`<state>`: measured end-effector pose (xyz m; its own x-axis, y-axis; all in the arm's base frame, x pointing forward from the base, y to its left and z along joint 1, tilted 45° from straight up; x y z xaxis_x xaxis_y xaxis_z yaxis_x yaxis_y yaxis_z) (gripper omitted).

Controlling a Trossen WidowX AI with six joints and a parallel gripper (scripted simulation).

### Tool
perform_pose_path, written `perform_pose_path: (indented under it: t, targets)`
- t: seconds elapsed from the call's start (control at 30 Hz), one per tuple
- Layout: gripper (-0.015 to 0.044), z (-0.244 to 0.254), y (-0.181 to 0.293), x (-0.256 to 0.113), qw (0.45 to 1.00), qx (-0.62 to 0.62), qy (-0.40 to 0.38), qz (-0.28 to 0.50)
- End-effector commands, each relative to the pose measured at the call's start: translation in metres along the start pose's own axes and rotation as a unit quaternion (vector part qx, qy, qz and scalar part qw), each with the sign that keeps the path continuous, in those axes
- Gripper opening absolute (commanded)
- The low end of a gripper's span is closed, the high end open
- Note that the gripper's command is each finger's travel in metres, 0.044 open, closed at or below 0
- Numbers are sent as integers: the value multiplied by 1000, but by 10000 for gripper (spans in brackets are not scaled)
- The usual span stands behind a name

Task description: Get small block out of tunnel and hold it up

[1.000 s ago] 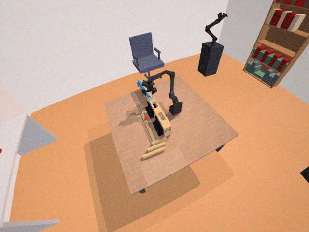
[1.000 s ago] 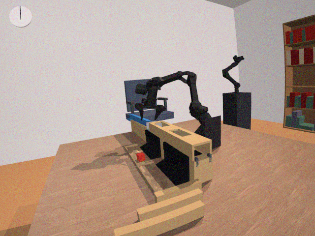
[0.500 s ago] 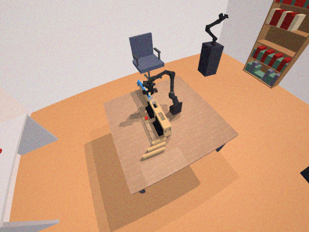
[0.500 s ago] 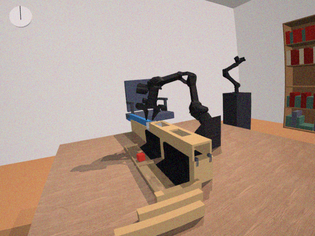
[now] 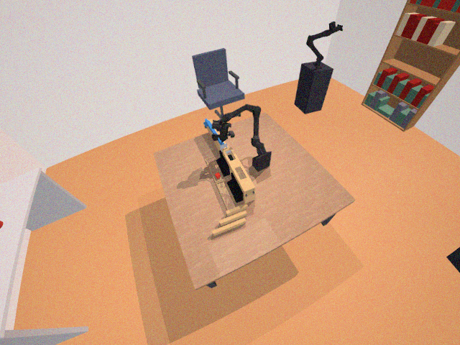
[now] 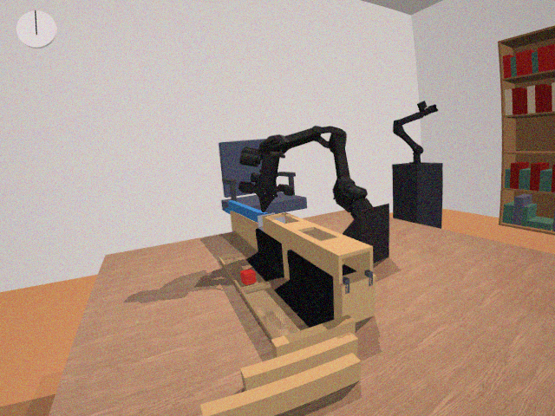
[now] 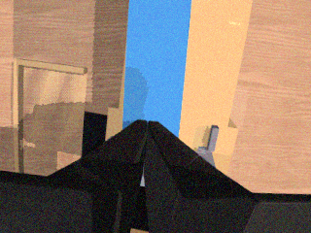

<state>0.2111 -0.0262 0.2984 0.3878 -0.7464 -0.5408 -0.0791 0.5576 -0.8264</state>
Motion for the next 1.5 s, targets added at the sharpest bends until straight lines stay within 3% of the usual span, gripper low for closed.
perform_pose_path:
  t: [0.0, 0.27, 0.53, 0.7, 0.9, 1.03, 1.2, 1.27, 1.47]
  targets:
    - [26, 0, 0, 0, 1000, 0, 0, 0]
    - [236, 1, -1, -4, 1000, 0, 1, 1]
    - [440, 7, -6, -35, 1000, 1, 2, -2]
    - [440, 23, 9, -26, 998, -55, -8, 11]
    - [440, 79, 58, -25, 958, -283, -40, 32]
    - [440, 118, 103, -28, 880, -469, -60, 33]
    - [440, 153, 171, -35, 738, -670, -82, 24]
    - [440, 157, 181, -36, 715, -694, -85, 22]
    - [440, 157, 181, -36, 715, -694, -85, 22]
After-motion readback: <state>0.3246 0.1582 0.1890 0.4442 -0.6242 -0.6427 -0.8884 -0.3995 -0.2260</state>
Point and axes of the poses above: the point midway between the two fingers, 35 mm back from their tips, its own x axis out along the fingers, its own z axis across the jaws, y = z × x, the point moved 10 cm from there along -x, back along the fingers, and after that the axes turned 5 degrees about -x, right-handed, at the moved point
